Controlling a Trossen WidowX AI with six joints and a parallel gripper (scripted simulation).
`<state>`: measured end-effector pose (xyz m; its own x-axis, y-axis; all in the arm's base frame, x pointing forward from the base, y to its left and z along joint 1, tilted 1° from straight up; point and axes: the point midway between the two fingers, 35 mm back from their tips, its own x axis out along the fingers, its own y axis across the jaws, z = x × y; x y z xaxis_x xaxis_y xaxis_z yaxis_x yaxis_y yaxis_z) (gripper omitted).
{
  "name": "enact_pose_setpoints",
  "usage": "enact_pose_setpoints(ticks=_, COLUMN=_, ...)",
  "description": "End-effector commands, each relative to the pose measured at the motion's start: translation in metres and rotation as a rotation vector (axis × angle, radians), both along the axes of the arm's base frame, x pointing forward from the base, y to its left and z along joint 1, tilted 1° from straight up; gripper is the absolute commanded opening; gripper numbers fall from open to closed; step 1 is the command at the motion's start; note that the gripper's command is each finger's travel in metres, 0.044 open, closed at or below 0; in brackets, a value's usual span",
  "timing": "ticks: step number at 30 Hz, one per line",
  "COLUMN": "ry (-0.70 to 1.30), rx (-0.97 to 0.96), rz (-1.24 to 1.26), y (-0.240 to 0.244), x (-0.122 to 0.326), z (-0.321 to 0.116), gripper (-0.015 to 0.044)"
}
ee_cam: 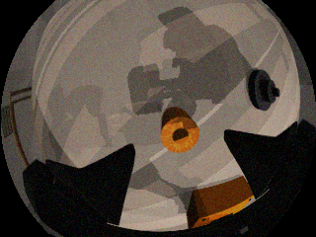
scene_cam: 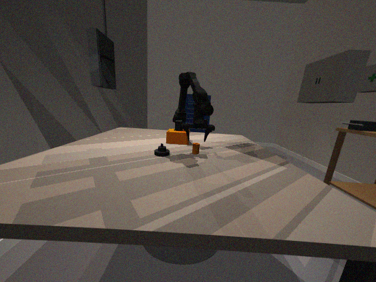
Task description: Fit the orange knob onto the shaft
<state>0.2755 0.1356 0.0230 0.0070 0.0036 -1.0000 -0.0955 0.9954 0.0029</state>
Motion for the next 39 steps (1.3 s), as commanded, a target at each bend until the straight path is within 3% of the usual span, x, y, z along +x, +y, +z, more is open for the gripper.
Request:
enact_pose_setpoints(ticks=1, ry=0.001, rx=-0.004, rz=0.003, y=-0.001, x=0.000, z=-0.007, gripper=0.0440)
enact_pose_setpoints(ticks=39, ry=0.001, rx=-0.005, rz=0.003, y=-0.001, x=0.000, z=-0.065, gripper=0.0440)
